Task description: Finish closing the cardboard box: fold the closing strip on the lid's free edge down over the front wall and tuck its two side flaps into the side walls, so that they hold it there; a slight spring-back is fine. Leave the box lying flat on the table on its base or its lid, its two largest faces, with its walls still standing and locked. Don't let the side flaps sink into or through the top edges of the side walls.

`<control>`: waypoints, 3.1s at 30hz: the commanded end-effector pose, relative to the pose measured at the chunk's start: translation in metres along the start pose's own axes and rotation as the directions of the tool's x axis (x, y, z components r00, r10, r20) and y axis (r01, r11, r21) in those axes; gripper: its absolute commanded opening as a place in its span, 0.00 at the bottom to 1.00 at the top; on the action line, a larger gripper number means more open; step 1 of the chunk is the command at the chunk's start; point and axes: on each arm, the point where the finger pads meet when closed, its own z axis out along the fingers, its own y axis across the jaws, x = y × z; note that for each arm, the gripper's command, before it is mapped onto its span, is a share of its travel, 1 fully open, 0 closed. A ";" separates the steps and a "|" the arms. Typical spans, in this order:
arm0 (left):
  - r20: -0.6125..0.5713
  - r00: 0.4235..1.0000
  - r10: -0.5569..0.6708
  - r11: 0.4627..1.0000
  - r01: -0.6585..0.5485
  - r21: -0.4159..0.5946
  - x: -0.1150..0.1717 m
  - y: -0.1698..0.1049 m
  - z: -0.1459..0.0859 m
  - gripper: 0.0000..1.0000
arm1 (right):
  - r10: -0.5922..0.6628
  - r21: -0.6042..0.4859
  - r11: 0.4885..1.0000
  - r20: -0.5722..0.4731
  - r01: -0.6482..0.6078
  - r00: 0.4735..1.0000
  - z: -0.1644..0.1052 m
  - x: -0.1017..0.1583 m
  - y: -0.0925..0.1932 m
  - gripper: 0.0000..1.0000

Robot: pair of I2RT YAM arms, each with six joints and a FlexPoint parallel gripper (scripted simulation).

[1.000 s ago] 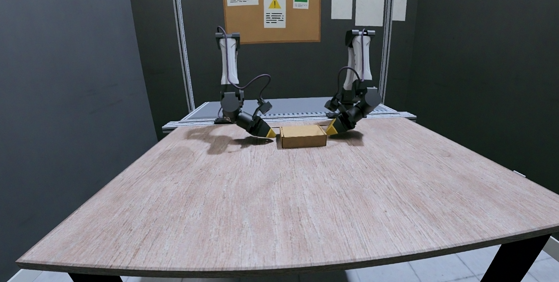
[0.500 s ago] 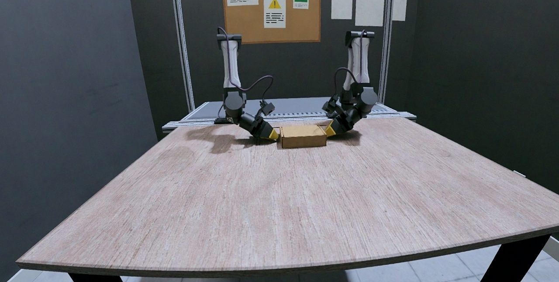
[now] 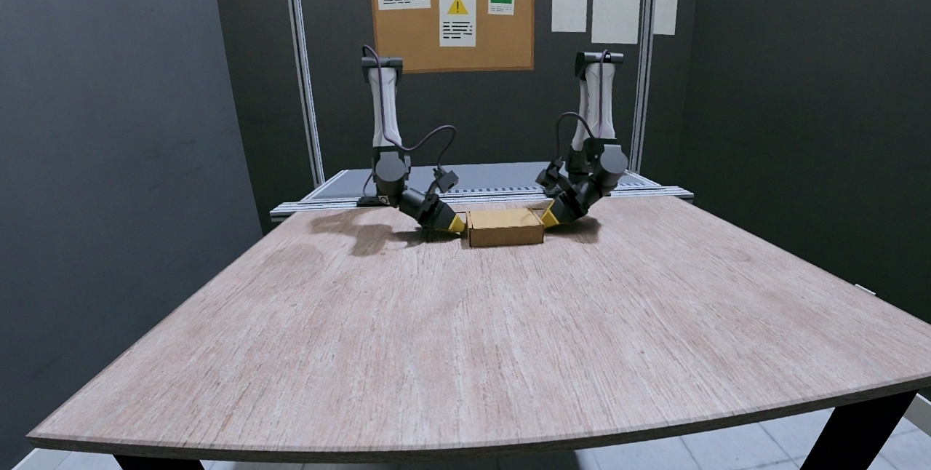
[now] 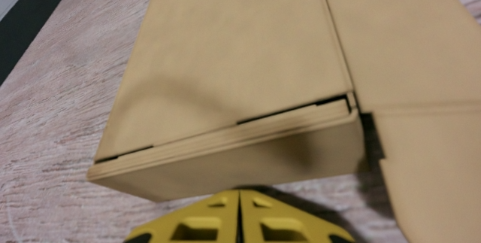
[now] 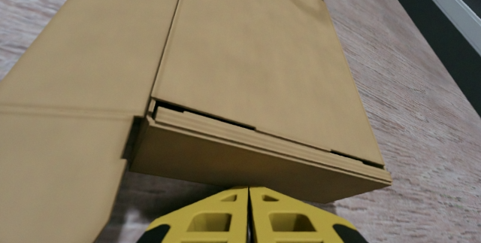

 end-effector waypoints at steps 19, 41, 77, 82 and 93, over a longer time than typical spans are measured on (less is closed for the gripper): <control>0.005 1.000 0.003 1.000 -0.003 0.004 -0.002 -0.002 0.006 0.00 | 0.013 -0.003 1.000 -0.002 -0.013 1.000 0.005 0.003 0.004 0.00; 0.004 1.000 0.004 1.000 -0.004 0.004 -0.002 -0.001 0.010 0.00 | 0.009 -0.001 1.000 -0.003 -0.009 1.000 0.008 0.001 0.002 0.00; 0.003 1.000 0.009 1.000 -0.009 0.000 -0.003 0.001 0.014 0.00 | 0.004 0.000 1.000 -0.001 -0.004 1.000 0.013 0.000 0.001 0.00; 0.003 1.000 0.011 1.000 -0.011 0.000 -0.003 0.001 0.014 0.00 | 0.003 0.000 1.000 -0.001 -0.003 1.000 0.013 0.000 0.001 0.00; 0.003 1.000 0.010 1.000 -0.010 0.001 -0.003 0.001 0.014 0.00 | 0.002 0.001 1.000 -0.001 -0.002 1.000 0.013 -0.001 0.000 0.00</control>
